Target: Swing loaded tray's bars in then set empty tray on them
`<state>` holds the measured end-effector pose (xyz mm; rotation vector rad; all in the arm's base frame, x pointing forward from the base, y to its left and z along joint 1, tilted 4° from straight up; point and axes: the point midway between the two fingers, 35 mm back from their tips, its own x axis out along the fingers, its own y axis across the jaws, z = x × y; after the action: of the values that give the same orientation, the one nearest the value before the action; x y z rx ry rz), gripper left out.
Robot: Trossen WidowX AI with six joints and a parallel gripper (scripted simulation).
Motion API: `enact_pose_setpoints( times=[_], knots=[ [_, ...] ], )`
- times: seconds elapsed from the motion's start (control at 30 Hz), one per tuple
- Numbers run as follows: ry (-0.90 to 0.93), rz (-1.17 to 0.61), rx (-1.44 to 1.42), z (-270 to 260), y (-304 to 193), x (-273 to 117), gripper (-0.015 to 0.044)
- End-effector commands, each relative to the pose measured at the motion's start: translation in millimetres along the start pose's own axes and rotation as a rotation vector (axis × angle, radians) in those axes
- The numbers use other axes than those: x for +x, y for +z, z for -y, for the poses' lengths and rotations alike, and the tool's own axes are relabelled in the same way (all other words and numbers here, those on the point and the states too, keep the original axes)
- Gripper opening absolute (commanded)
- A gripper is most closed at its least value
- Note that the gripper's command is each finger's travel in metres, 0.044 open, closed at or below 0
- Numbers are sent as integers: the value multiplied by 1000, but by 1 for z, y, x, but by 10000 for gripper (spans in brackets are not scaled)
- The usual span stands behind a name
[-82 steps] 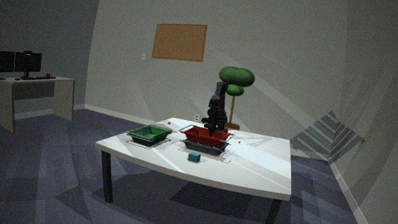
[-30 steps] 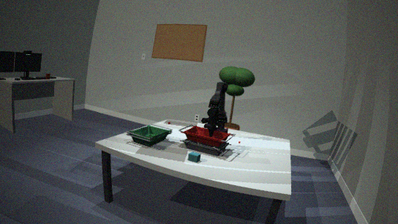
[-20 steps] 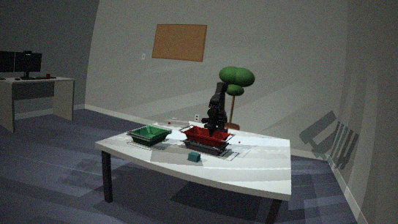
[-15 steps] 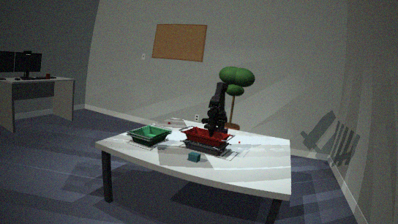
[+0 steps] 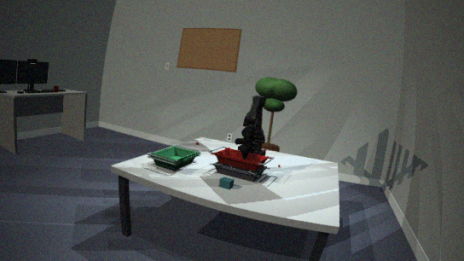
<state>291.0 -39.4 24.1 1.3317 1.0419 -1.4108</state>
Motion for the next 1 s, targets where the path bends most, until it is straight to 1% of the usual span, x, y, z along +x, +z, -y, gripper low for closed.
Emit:
enact_pose_setpoints(
  times=[0.0, 0.13, 0.43, 0.97],
  knots=[
    [-6, -2, 1, 2, 0, 1, 381],
    [-6, -2, 1, 2, 0, 1, 440],
    [-1, 0, 0, -1, 0, -6, 440],
    [-6, -3, 1, -2, 0, -104, 440]
  ],
)
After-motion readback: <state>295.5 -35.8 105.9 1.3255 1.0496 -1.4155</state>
